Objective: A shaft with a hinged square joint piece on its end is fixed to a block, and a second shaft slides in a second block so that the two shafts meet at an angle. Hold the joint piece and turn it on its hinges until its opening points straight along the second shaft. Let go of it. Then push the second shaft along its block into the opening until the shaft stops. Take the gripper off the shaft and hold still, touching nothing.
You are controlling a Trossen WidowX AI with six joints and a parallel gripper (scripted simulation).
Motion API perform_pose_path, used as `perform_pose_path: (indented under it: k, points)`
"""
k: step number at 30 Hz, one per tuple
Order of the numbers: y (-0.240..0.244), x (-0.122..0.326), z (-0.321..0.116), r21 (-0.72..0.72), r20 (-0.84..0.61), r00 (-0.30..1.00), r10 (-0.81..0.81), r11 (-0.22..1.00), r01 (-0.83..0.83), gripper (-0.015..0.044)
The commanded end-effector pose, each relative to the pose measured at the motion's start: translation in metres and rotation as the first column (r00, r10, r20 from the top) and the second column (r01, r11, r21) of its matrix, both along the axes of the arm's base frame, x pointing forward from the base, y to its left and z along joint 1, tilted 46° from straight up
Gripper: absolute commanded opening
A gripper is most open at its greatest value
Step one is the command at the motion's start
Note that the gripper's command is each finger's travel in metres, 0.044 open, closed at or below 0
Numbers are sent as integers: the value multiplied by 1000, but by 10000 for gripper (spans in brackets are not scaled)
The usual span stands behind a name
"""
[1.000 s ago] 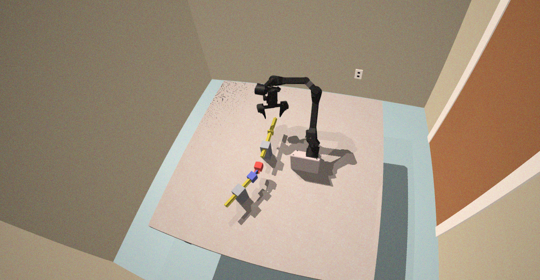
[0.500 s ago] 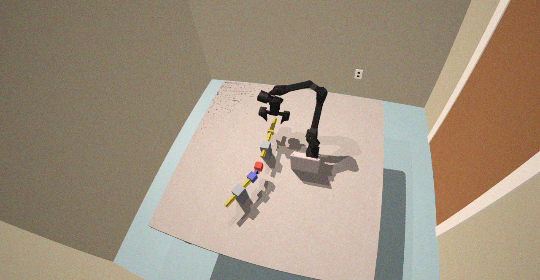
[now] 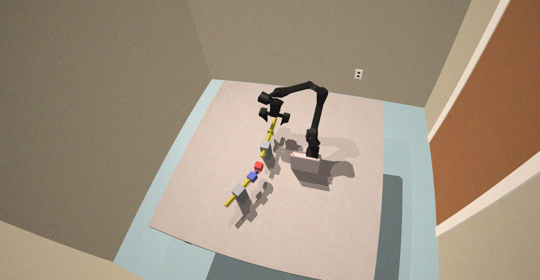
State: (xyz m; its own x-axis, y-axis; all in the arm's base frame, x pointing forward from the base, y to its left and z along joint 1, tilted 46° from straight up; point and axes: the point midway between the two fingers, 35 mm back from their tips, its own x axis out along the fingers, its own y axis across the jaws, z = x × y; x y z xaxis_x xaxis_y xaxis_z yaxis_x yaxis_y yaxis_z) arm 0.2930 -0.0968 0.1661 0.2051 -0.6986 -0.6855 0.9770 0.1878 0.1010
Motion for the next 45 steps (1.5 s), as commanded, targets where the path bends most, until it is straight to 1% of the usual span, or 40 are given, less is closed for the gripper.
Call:
perform_pose_path:
  k: [1, 10, 23, 33, 34, 35, 45]
  points:
    - [-4, 0, -6, -1, -8, 1000, 1, 1000, -1, 440]
    - [-13, 2, -14, -2, -8, 1000, 1, 1000, -1, 440]
    - [-13, 2, -14, -2, -8, 1000, 1, 1000, -1, 102]
    - [-13, 2, -14, -2, -8, 1000, 1, 1000, -1, 102]
    - [-13, 2, -14, -2, -8, 1000, 1, 1000, -1, 76]
    - [-13, 2, -14, -2, -8, 1000, 1, 1000, -1, 69]
    - [-13, 2, -13, -5, -4, 1000, -2, 1000, 2, 67]
